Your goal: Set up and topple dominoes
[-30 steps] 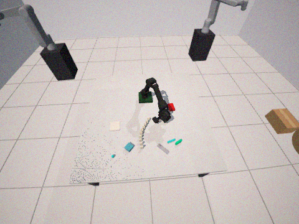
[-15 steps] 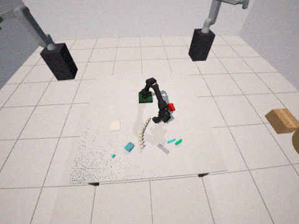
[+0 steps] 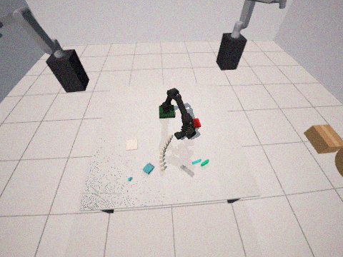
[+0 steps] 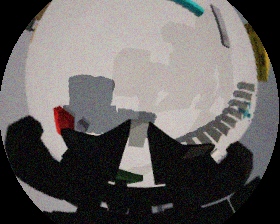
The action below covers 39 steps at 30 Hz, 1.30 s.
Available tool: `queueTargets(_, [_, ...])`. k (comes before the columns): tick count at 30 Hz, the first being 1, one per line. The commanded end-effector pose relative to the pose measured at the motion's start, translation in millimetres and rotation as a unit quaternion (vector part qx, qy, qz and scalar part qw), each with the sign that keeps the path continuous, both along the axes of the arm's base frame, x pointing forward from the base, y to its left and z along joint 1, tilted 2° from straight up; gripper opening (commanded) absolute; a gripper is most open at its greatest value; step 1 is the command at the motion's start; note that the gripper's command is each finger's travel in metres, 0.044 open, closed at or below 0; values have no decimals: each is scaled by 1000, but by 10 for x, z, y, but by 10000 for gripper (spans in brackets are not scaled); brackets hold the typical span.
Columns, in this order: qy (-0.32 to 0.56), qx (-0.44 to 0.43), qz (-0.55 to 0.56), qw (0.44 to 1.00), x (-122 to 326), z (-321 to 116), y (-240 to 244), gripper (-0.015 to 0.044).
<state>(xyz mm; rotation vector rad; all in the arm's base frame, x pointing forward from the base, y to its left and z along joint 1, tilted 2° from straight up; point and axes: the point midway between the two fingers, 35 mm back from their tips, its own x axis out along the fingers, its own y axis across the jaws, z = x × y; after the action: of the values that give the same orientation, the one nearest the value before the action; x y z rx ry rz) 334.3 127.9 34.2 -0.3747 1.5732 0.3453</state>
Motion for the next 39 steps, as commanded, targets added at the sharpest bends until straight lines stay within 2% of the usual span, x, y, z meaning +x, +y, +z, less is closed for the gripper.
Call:
queueTargets(1, [-18,9,1,1000,45,476,31,107])
queueTargets(6, [-18,9,1,1000,27,919,31,107])
queueTargets(11, [-18,9,16,1000,65,945,80,107])
queueTargets(23, [-16,14,263,965,508,958,940,107])
queueTargets(29, [-20,18,264,964,527,940,962,107])
queueTargets(39, [-74,67,238,966,758,728,1071,107])
